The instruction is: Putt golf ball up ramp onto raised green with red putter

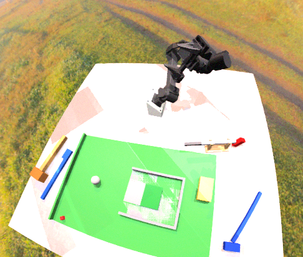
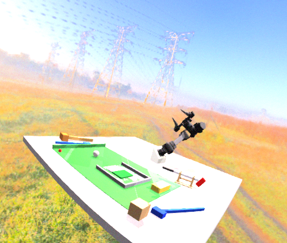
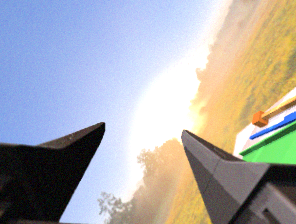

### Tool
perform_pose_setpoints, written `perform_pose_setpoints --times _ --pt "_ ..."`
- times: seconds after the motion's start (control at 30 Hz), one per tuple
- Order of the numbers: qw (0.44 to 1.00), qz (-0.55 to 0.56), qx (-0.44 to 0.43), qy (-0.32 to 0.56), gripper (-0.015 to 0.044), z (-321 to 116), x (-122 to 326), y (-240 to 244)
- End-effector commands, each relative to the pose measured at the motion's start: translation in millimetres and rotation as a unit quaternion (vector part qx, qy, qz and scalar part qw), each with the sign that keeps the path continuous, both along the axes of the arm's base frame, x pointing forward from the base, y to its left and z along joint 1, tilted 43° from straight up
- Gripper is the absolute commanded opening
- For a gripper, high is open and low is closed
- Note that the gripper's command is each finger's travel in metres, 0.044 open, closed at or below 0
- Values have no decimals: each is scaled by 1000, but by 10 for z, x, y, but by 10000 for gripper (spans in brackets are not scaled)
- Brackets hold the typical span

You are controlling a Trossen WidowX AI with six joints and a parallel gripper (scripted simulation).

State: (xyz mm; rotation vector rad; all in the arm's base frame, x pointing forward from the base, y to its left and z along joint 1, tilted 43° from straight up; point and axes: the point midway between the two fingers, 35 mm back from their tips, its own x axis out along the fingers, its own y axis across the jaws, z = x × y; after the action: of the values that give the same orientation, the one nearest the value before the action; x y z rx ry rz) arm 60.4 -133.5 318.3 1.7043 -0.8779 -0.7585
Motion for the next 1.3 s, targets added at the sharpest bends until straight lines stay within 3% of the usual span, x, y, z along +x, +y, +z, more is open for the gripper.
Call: perform_pose_setpoints --times 0.0,0.13,0.27,0.43,0.6,0.7,0.83,1.07,1.27 --pt "1000 3 -2 6 426 -3 13 7" --pt "983 71 -60 157 440 -96 321 172" --pt "914 169 -139 341 440 -294 662 389" --pt "730 316 -252 552 440 -656 962 673" --pt "483 467 -345 655 440 -1050 1117 965" --pt "341 547 -387 660 440 -1260 1145 1130" --pt "215 623 -413 629 440 -1455 1139 1305" --pt "43 720 -455 523 440 -1678 1087 1575" --pt "-63 768 -498 398 440 -1774 1040 1776"
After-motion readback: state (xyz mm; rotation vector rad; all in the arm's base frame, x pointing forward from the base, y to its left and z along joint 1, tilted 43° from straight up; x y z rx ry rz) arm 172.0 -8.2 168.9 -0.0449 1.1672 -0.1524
